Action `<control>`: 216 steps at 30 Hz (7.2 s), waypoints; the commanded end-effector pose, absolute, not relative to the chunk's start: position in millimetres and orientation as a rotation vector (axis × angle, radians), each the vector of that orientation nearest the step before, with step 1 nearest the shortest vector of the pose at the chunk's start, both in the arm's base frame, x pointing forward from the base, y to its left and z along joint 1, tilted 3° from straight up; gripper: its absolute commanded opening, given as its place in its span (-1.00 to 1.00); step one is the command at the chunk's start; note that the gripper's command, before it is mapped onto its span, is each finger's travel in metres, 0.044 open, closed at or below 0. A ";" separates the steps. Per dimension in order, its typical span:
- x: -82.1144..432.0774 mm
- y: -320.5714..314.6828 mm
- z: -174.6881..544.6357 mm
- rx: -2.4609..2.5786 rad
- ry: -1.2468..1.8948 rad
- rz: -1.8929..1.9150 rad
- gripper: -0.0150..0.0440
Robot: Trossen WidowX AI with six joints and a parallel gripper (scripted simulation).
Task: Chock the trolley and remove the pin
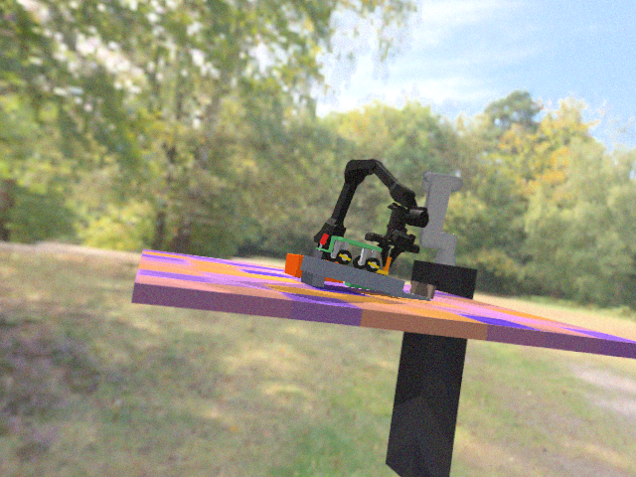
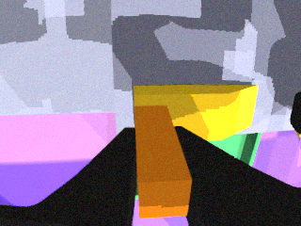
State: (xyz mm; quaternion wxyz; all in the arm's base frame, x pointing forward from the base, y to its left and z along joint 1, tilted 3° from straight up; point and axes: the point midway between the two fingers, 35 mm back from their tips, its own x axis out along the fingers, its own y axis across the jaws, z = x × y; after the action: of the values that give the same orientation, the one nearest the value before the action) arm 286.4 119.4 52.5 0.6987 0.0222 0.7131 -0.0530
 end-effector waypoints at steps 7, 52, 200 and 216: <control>285.2 108.7 53.2 0.043 1.587 -0.116 -0.49; 283.5 92.2 66.0 0.045 1.587 -0.118 0.15; 298.4 -134.0 81.5 -1.299 1.455 1.018 -0.45; 297.2 -132.4 92.1 -1.305 1.455 1.022 -0.49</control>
State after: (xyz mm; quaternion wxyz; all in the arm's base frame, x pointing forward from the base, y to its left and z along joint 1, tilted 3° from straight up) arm 296.9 -132.4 87.6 0.4516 -0.5258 0.5893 0.4150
